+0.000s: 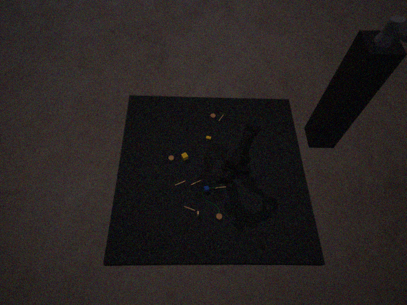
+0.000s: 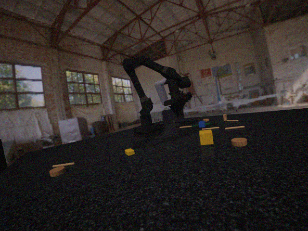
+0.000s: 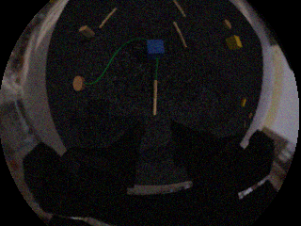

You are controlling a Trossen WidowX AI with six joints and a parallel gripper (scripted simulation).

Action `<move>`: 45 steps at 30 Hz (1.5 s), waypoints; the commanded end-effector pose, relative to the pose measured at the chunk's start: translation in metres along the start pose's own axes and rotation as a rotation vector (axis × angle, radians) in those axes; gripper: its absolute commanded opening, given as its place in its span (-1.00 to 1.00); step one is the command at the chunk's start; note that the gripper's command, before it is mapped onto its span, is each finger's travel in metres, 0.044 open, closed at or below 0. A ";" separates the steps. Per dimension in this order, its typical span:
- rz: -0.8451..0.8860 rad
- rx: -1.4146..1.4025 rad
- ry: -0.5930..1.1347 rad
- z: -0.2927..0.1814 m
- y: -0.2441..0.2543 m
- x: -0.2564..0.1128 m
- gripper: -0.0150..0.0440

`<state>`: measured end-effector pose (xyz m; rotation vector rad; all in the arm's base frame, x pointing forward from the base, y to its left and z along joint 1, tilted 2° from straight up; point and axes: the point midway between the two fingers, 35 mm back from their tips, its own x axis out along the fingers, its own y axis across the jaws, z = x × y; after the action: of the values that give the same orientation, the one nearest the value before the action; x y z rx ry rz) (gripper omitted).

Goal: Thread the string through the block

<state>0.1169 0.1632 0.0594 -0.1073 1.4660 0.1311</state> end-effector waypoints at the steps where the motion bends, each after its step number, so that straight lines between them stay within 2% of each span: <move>1: -0.003 0.002 0.002 -0.002 -0.002 -0.012 0.22; 2: -0.003 0.002 0.002 -0.002 -0.002 -0.012 0.22; 8: 0.003 0.000 -0.003 0.000 0.000 -0.007 0.75; 11: 0.003 -0.001 -0.002 0.001 0.000 -0.027 1.00; 13: 0.002 -0.001 -0.002 0.002 0.000 -0.036 1.00; 45: -0.002 -0.004 0.002 0.001 0.000 -0.032 1.00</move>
<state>0.1150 0.1622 0.0916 -0.1126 1.4678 0.1327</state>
